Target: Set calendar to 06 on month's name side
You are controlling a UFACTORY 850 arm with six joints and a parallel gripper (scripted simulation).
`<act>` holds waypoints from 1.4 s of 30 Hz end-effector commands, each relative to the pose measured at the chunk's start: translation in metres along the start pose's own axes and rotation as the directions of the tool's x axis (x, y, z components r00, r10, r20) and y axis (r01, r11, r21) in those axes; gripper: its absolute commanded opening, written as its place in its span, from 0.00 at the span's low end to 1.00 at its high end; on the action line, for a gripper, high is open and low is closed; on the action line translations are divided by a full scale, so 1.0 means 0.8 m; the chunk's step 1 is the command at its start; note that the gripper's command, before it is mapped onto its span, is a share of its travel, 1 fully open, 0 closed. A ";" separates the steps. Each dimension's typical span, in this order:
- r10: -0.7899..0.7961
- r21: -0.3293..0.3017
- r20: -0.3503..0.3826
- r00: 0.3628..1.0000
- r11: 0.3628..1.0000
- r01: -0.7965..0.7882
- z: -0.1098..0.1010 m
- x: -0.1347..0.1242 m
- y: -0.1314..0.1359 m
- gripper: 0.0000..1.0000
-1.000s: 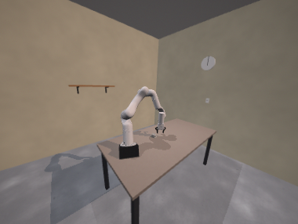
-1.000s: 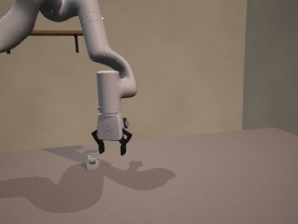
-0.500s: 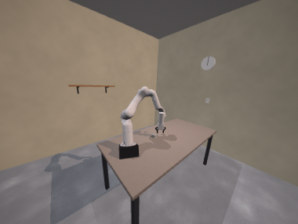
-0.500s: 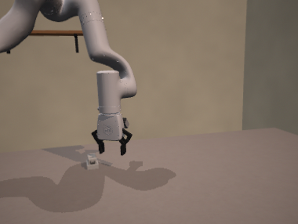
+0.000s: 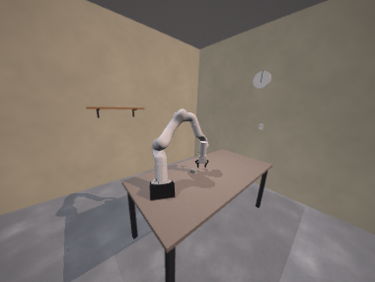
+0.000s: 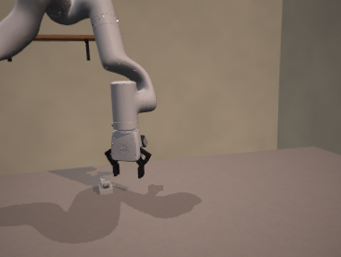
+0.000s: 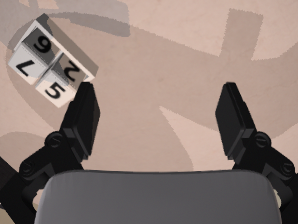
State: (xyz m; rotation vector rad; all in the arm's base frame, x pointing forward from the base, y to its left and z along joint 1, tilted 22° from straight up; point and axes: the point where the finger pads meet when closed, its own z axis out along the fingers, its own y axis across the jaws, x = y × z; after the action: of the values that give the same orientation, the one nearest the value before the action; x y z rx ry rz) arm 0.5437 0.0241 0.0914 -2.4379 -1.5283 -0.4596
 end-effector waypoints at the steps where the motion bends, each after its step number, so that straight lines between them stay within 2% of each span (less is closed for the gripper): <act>1: 0.000 -0.002 -0.001 1.000 1.000 0.000 -0.001 0.000 0.001 1.00; 21: 0.007 -0.002 -0.001 1.000 1.000 -0.007 -0.001 0.000 0.001 1.00; 29: 0.259 -0.001 -0.001 0.966 0.966 -0.259 -0.001 -0.008 -0.006 1.00; 32: 0.259 -0.001 -0.001 0.966 0.966 -0.259 -0.001 -0.023 -0.020 1.00; 38: 0.265 -0.001 -0.001 0.964 0.964 -0.265 -0.001 -0.024 -0.021 1.00; 42: 0.367 -0.001 -0.001 0.930 0.930 -0.367 -0.001 -0.026 -0.023 1.00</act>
State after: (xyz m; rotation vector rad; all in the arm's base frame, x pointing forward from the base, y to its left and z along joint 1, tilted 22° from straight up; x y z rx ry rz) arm 0.5194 0.0153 0.0844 -2.6039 -1.1374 -0.4021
